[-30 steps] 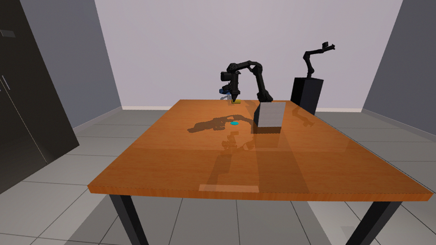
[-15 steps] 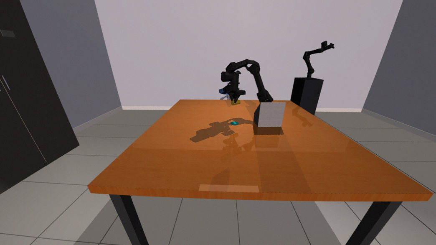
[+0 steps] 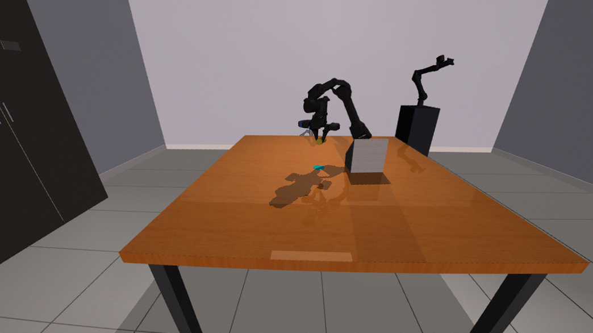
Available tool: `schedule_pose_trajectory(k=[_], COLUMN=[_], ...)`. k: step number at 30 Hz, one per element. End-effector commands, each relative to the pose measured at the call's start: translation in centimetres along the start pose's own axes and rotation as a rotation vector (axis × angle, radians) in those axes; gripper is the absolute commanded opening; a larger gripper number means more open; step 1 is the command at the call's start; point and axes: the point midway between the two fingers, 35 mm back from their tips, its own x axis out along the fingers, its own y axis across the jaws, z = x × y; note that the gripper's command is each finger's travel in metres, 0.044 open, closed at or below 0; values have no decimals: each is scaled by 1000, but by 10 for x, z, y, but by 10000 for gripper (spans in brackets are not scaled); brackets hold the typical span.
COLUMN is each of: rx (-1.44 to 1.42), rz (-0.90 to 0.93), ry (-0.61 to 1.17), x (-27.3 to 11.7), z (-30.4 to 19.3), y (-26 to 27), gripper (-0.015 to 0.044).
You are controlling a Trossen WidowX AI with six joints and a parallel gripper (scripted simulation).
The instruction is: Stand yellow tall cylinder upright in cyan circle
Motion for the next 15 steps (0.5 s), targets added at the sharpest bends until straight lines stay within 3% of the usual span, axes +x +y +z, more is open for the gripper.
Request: schedule_pose_trajectory(k=[1,15], rx=[-65,-65], rz=[0,64], ry=[3,-32], x=[0,6], z=[6,3], y=[4,7], gripper=[105,105])
